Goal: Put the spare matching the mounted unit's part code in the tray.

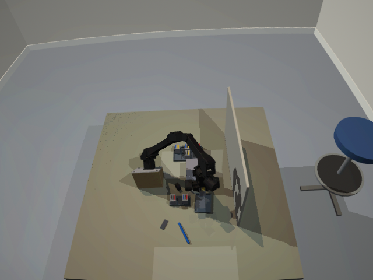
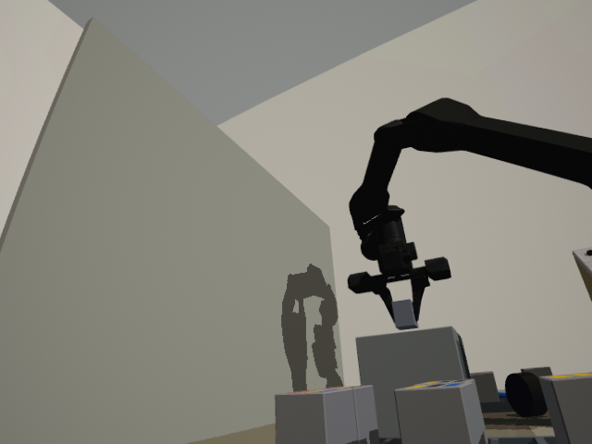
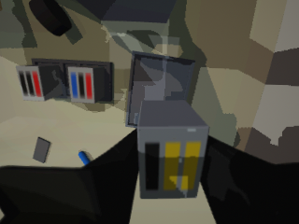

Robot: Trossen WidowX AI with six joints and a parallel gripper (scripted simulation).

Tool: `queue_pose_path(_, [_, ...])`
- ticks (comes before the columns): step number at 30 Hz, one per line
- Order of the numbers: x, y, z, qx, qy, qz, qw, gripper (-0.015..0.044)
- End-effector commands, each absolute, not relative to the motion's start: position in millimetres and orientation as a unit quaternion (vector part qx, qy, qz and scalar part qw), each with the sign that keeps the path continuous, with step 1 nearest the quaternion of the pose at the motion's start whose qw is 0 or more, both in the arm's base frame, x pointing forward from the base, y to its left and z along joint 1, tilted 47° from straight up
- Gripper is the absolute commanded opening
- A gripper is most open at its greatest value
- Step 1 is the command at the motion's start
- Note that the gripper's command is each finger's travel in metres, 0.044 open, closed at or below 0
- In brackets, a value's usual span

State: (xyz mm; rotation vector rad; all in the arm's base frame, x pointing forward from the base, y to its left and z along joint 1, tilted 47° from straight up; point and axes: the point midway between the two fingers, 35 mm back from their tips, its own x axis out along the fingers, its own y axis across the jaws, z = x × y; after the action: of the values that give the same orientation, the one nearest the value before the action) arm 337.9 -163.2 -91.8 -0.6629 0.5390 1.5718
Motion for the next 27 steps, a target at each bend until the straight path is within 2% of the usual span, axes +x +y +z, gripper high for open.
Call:
queue_pose_path(1, [340, -168, -91, -0.300, 0.234, 0.682, 0.625, 0.0000])
queue_pose_path(27, [343, -152, -109, -0.300, 0.234, 0.682, 0.625, 0.0000])
